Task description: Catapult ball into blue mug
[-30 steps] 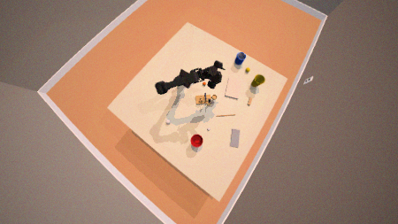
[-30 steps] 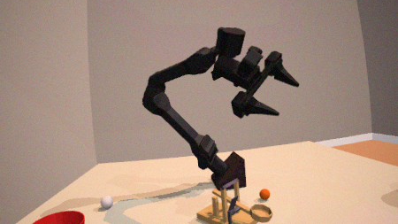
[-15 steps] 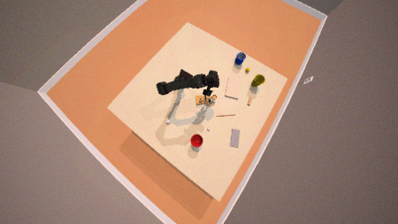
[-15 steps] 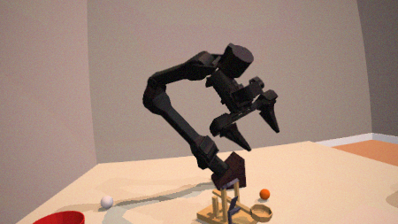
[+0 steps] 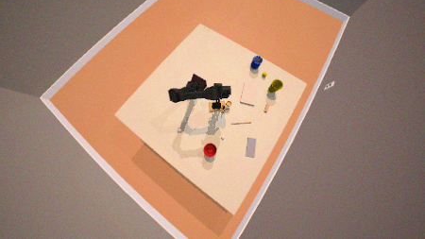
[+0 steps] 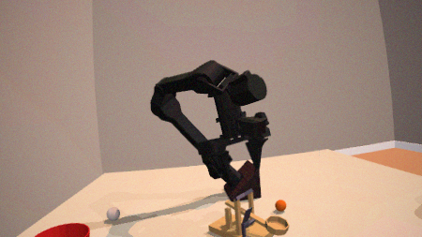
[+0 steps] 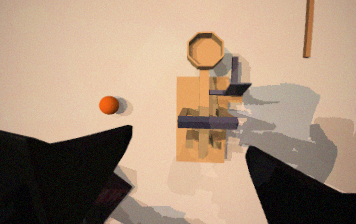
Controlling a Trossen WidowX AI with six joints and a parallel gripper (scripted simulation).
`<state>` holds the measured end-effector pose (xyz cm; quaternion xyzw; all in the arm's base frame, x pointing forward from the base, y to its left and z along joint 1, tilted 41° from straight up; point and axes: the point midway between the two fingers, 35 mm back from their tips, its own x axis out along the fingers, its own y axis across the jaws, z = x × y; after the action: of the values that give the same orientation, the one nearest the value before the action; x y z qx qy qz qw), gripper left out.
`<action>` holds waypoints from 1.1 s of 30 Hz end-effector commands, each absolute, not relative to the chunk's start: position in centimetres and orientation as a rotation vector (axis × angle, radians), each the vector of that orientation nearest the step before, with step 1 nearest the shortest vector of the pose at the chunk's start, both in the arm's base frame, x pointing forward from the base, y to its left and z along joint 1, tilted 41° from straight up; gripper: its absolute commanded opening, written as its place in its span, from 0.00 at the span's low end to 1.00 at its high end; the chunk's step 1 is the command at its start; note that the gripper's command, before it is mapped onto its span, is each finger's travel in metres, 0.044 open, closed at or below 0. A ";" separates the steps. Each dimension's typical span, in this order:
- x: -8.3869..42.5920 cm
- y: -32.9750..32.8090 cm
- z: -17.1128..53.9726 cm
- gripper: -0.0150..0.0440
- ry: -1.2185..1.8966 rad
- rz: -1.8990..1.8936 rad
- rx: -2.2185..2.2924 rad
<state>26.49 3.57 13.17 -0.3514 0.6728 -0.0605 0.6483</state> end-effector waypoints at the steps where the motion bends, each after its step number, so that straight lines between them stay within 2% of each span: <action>1: 25.5 1.8 13.7 1.00 1.616 -0.132 -0.890; 10: 24.4 0.1 14.1 1.00 1.706 -0.117 -0.972; 15: 24.3 -2.6 10.8 1.00 1.705 -0.119 -0.973; 33: 24.3 -4.1 9.0 1.00 1.704 -0.118 -0.973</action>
<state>24.41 -3.78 9.41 -0.4088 0.7206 -0.0499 0.5578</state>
